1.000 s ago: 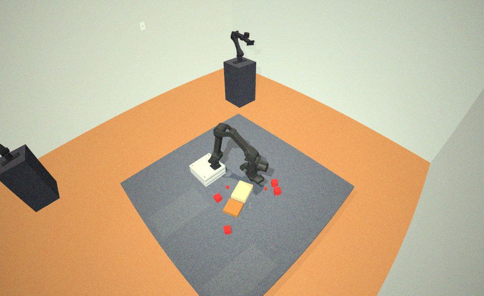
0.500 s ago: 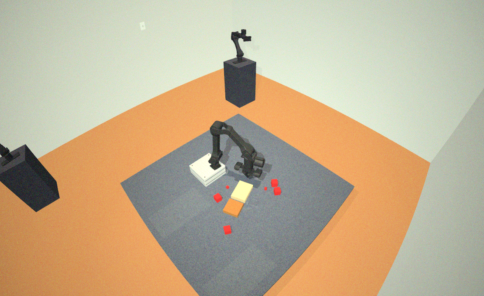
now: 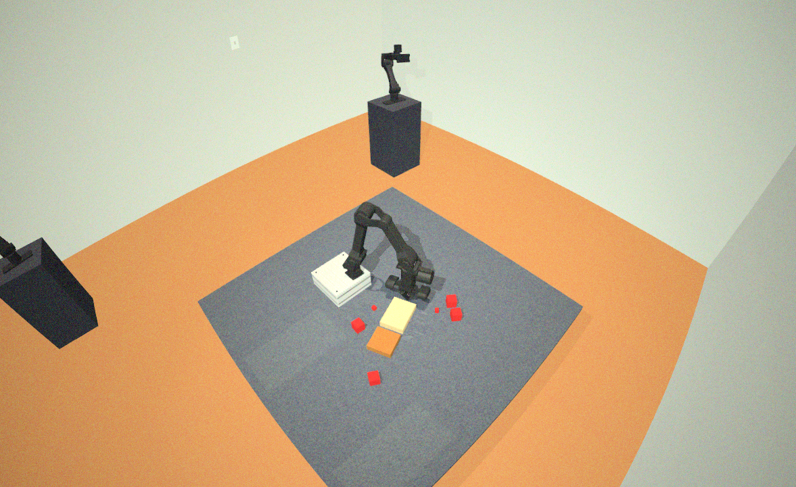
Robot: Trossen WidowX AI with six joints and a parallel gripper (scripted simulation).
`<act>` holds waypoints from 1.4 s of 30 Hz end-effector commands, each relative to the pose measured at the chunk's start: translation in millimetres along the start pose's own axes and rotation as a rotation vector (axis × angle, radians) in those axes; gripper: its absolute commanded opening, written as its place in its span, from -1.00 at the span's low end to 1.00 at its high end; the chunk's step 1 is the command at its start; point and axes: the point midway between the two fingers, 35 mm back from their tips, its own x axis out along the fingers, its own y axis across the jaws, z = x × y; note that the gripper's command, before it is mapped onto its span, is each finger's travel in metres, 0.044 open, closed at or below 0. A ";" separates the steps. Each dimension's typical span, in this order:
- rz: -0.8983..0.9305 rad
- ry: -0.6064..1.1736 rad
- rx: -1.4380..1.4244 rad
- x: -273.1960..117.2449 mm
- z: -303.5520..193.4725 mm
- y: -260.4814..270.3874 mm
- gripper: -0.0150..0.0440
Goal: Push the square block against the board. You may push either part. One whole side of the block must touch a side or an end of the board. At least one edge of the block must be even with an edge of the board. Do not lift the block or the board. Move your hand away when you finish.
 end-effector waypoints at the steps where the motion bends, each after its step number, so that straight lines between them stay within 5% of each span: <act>1: 0.001 -0.003 0.000 1.3 -4.3 0.0 -0.49; 17: 0.001 -0.001 0.000 1.3 -28.0 -0.1 -0.49; 42: 0.001 -0.005 0.000 1.1 10.5 -1.8 -0.49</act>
